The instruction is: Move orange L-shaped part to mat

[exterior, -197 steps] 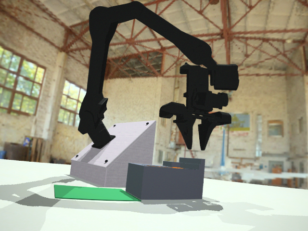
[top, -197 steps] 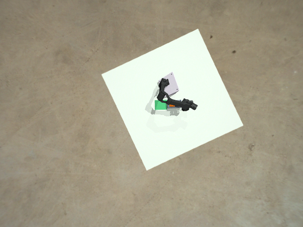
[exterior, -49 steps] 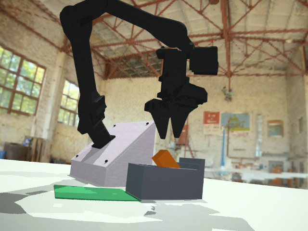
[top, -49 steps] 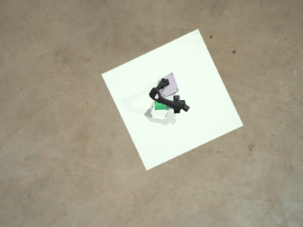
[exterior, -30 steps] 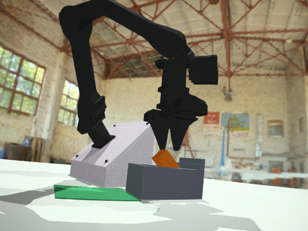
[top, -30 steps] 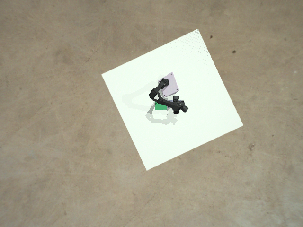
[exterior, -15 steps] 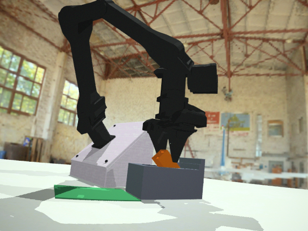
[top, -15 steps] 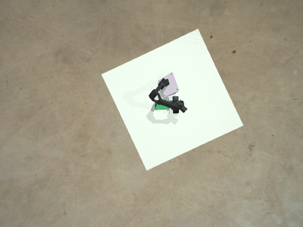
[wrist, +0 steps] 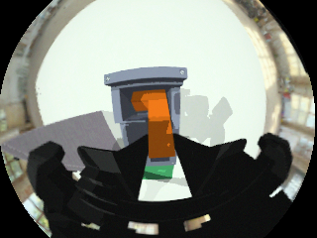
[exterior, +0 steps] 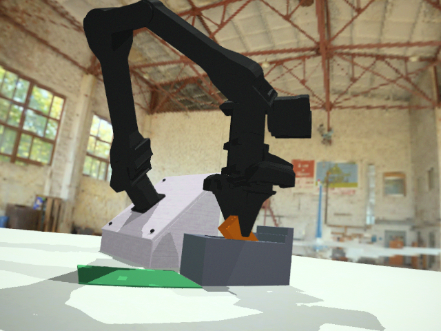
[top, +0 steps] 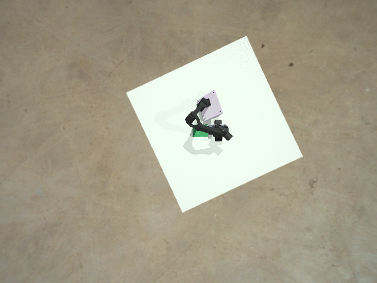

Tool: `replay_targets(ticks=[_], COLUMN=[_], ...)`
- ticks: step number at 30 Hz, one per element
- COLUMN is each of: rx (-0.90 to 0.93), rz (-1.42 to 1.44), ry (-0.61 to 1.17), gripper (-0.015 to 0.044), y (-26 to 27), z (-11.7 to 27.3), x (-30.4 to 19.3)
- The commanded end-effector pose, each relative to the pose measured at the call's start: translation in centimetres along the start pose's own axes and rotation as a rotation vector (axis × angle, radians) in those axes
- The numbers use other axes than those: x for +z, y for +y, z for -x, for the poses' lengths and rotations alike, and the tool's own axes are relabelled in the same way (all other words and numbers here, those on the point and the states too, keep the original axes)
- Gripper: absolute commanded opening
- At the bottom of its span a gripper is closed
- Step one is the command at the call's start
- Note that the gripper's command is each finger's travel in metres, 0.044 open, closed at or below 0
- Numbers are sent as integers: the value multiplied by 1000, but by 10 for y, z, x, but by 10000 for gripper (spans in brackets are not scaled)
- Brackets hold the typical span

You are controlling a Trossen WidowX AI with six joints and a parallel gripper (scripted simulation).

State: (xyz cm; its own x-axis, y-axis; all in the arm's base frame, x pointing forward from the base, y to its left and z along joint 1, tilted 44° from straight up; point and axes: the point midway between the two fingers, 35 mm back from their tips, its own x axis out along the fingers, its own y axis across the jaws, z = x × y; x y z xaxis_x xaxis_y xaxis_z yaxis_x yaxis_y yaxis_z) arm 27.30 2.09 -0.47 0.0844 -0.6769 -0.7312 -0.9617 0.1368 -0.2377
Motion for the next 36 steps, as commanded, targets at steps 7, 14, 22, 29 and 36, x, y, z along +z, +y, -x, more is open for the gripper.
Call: replay_targets(ticks=[7,14,22,29,36], rx=[0,0,2,3,4], rz=[-1,-1,1,3,4], ry=[-1,-1,3,5,6], gripper=[75,0,0,0,0], y=[0,0,1,1,1], z=[0,1,10,21,31], x=[0,0,0,-1,-1])
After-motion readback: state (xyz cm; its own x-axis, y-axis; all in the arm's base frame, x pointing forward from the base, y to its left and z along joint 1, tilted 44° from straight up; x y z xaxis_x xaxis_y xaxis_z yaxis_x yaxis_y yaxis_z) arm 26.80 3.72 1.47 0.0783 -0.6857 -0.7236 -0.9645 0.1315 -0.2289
